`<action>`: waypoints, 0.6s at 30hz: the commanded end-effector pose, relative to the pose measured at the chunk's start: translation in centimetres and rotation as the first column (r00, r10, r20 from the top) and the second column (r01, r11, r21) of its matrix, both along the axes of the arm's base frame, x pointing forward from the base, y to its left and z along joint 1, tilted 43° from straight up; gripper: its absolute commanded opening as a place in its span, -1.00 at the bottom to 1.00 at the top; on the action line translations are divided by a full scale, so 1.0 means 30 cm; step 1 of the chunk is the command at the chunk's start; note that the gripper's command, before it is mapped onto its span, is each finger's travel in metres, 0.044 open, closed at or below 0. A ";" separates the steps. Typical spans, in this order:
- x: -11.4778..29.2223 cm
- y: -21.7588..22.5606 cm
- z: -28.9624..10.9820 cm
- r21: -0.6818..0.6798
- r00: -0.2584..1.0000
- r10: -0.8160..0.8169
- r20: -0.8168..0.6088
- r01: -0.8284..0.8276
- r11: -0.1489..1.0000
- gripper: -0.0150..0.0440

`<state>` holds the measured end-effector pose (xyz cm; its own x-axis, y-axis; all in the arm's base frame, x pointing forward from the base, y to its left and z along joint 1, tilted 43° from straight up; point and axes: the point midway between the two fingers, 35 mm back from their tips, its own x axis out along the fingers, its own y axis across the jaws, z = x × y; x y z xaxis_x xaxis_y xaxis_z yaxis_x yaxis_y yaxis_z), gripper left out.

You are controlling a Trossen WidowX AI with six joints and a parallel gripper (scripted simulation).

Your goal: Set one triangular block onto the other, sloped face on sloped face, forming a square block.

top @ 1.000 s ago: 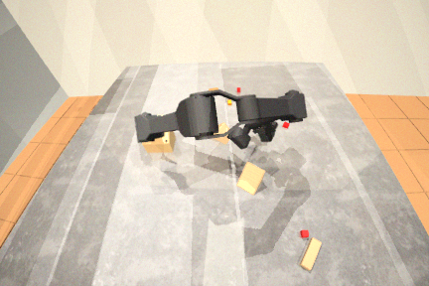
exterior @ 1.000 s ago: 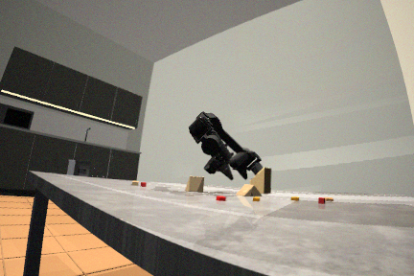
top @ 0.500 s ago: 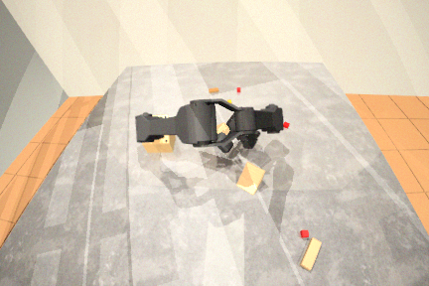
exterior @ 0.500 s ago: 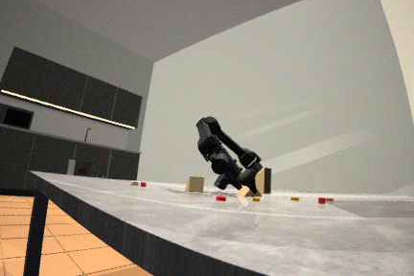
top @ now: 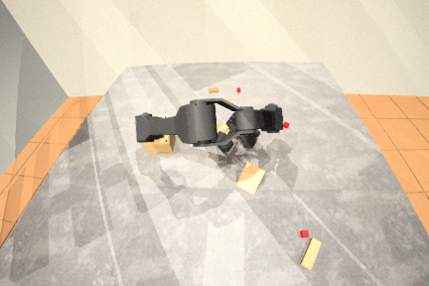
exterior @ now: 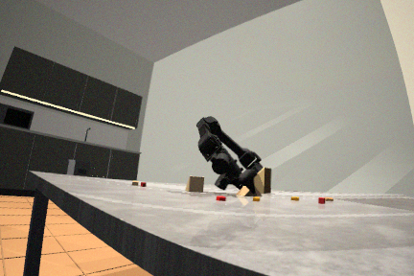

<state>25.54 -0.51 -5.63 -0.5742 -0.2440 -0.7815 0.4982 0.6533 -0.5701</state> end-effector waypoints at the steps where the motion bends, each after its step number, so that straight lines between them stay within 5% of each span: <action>1: 0.001 0.000 0.000 0.000 1.000 0.000 0.001 0.000 1.000 0.42; 6: 0.001 0.000 0.000 0.000 1.000 0.000 0.001 0.000 1.000 0.31; 15: 0.006 0.047 0.048 0.002 1.000 0.000 0.002 0.000 1.000 -0.49; 18: 0.007 0.081 0.083 0.003 1.000 0.000 0.003 0.000 1.000 -0.49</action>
